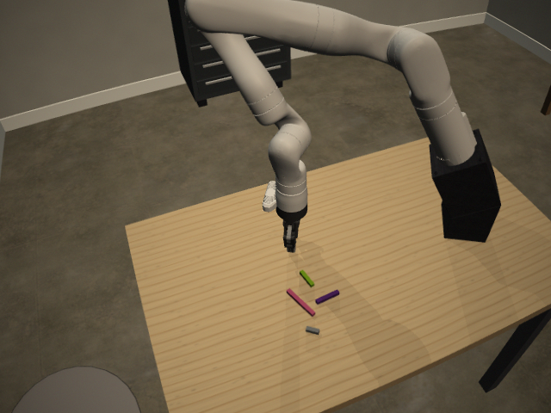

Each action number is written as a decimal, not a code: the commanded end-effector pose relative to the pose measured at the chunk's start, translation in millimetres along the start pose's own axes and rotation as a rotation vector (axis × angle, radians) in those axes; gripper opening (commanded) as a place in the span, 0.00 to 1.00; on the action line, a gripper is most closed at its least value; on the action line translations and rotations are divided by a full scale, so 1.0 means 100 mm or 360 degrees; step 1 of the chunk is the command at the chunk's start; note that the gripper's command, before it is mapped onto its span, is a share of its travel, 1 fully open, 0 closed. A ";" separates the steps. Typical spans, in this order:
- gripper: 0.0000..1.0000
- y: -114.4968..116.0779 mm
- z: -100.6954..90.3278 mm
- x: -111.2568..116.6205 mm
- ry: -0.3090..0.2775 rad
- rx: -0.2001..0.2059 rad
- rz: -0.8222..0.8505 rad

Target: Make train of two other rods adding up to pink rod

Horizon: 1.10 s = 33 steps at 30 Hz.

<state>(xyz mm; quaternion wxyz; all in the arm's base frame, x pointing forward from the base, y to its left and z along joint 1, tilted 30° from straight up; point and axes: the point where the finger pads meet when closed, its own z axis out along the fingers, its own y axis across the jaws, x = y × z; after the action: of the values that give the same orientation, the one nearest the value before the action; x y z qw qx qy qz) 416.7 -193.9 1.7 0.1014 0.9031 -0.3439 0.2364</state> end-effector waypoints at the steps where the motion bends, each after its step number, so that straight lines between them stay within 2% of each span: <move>1: 0.46 -0.01 0.01 0.02 0.0009 0.0005 0.0003; 7: 0.46 -0.01 0.00 0.02 0.0009 0.0005 0.0003; 14: 0.46 -0.01 -0.12 0.02 0.0009 0.0005 0.0004; 26: 0.46 -0.01 -0.72 0.02 0.0006 0.0005 0.0005; 29: 0.46 -0.01 -0.82 0.01 0.0006 0.0006 0.0005; 33: 0.46 -0.01 -0.86 0.01 0.0005 0.0006 0.0005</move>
<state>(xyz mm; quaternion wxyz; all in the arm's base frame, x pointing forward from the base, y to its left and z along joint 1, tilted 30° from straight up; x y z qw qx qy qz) 386.7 -169.5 67.1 0.1010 0.9009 -0.3504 0.2352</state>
